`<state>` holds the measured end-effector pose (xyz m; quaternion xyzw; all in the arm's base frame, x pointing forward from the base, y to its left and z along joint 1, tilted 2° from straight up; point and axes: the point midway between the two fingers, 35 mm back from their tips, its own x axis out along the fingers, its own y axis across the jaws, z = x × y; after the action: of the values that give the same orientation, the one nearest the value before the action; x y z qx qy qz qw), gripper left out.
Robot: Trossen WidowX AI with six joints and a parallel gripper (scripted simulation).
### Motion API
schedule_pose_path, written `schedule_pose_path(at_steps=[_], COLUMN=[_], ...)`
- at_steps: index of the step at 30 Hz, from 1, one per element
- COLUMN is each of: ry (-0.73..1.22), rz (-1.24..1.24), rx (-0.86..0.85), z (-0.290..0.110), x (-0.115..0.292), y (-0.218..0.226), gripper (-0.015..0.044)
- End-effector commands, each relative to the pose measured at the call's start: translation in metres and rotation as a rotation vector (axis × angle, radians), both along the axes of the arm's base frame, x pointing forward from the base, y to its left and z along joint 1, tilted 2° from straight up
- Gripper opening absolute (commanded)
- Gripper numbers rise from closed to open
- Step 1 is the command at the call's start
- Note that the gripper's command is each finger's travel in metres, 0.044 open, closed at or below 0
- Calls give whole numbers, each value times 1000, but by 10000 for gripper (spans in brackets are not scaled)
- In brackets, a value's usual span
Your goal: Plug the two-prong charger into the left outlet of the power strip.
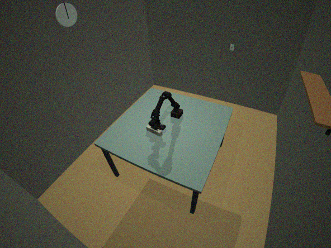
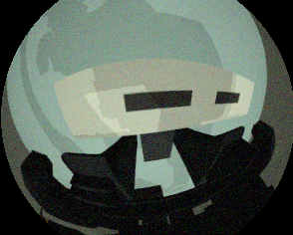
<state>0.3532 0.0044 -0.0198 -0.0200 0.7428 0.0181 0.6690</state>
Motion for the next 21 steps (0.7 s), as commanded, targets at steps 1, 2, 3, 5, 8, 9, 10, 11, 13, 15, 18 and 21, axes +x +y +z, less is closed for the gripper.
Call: schedule_pose_path(at_steps=[1,2,3,5,8,9,10,11,13,15,18,21], ry=[-2,-2,-2,-2,-3,-3,-4,-4,-6,-7,-9,-10], rz=[0,0,0,0,0,0,0,0,0,0,0,0], rx=[0,0,0,0,0,0,0,0,0,0,1,1], z=[0,0,0,0,0,0,0,0,0,0,0,0], x=[0,0,0,0,0,0,0,0,-1,-1,-2,-3], y=[0,0,0,0,0,0,0,0,0,0,0,0], gripper=[315,341,367,420,440,440,440,440,440,440,440,440])
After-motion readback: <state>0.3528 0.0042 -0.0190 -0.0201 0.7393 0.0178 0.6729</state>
